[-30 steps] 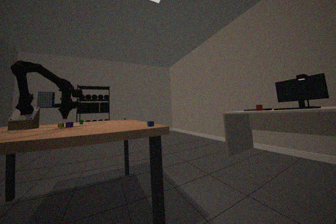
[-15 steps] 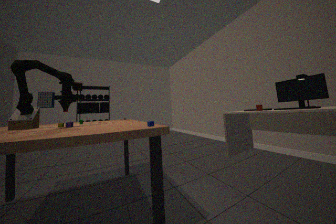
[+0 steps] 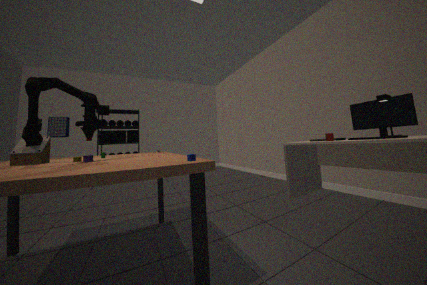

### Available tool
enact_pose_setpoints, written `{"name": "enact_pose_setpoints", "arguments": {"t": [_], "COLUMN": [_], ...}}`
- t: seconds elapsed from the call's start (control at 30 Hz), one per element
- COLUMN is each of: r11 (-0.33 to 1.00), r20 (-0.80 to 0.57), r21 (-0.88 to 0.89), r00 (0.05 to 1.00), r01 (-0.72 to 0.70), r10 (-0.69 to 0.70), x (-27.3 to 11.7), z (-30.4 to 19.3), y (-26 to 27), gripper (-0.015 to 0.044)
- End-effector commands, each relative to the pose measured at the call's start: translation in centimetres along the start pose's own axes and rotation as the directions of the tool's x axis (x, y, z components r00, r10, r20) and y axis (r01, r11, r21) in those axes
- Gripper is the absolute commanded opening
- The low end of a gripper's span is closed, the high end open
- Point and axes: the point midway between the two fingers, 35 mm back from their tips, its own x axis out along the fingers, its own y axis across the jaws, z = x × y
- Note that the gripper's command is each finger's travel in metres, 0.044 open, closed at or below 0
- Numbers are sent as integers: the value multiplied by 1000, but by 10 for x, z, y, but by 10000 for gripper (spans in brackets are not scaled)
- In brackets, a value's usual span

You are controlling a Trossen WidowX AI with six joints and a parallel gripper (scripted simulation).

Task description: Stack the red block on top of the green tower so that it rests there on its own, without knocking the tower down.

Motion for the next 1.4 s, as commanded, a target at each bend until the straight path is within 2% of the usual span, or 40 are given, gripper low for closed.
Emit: {"name": "enact_pose_setpoints", "arguments": {"t": [0.0,0.67,1.17,1.37], "r11": [1000,1000,1000,1000], "r20": [1,-3,-7,-5], "r21": [4,13,19,26], "r00": [1000,1000,1000,1000], "r01": [-10,-18,-6,-4], "r10": [10,18,6,5], "x": [-3,-6,2,7], "z": [7,16,-9,-11], "y": [20,123,206,213], "gripper": [0,0,0,0]}}
